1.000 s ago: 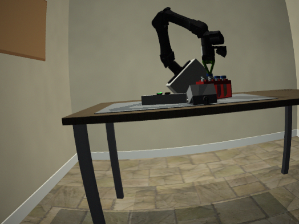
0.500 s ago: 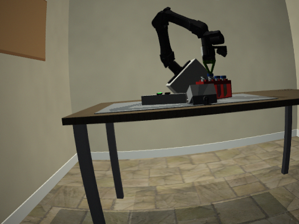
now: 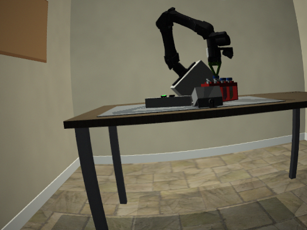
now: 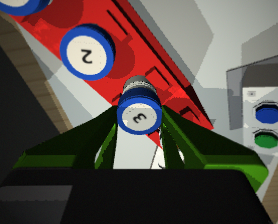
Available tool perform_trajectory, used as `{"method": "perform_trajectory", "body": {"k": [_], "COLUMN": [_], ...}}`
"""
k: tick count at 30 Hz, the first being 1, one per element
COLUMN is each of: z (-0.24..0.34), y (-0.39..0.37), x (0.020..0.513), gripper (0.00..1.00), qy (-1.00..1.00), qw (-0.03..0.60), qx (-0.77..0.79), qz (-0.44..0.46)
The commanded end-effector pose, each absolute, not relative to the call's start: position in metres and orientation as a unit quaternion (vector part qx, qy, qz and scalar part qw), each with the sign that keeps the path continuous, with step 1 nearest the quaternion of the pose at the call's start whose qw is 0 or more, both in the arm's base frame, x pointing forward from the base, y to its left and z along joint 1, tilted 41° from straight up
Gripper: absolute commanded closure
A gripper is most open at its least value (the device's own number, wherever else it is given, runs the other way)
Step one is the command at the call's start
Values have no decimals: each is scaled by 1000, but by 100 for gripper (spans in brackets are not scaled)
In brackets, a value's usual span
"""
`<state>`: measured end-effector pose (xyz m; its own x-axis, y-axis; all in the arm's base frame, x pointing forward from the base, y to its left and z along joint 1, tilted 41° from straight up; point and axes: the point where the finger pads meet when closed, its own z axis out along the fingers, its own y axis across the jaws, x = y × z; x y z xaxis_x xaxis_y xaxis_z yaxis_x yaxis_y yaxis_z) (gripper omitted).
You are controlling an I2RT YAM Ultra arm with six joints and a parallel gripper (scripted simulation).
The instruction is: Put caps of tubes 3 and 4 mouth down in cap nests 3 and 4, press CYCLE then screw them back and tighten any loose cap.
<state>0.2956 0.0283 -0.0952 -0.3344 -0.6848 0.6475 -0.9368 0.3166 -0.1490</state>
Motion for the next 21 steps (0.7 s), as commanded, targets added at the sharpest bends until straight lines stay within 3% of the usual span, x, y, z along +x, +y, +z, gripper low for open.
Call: {"method": "perform_trajectory", "body": {"k": [1,21], "z": [-94,-98], "y": [33,29], "x": [299,298], "gripper": [100,100], "qy": [-774,-774], "qw": [236,236], "qx": [526,526], "qz": [261,261]}}
